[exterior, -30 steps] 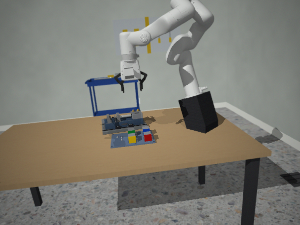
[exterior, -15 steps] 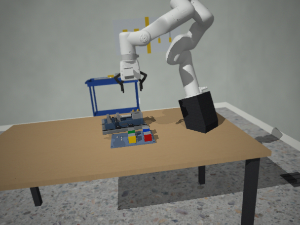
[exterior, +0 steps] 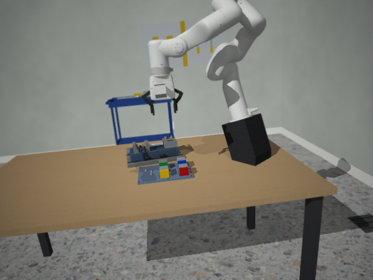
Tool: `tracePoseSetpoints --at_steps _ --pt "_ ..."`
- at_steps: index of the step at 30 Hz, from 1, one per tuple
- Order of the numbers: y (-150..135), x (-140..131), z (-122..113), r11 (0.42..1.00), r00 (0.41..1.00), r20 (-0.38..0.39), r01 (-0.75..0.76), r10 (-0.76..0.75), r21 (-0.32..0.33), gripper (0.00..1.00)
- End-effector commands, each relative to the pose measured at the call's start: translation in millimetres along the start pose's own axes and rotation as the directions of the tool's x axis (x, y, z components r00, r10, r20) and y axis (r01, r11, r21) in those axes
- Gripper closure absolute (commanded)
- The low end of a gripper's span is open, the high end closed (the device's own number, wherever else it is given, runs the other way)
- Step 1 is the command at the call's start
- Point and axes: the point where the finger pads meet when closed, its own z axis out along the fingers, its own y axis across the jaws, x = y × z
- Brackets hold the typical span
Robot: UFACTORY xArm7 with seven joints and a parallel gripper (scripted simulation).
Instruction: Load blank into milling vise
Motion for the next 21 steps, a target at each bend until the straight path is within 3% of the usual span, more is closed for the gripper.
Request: tracePoseSetpoints --at_steps 1,21 --pt "0.7 -1.2 -1.4 1.000 1.000 -0.002 0.000 0.000 -0.003 0.00" --pt "0.0 -4.7 -1.4 1.000 1.000 -0.002 0.000 0.000 -0.003 0.00"
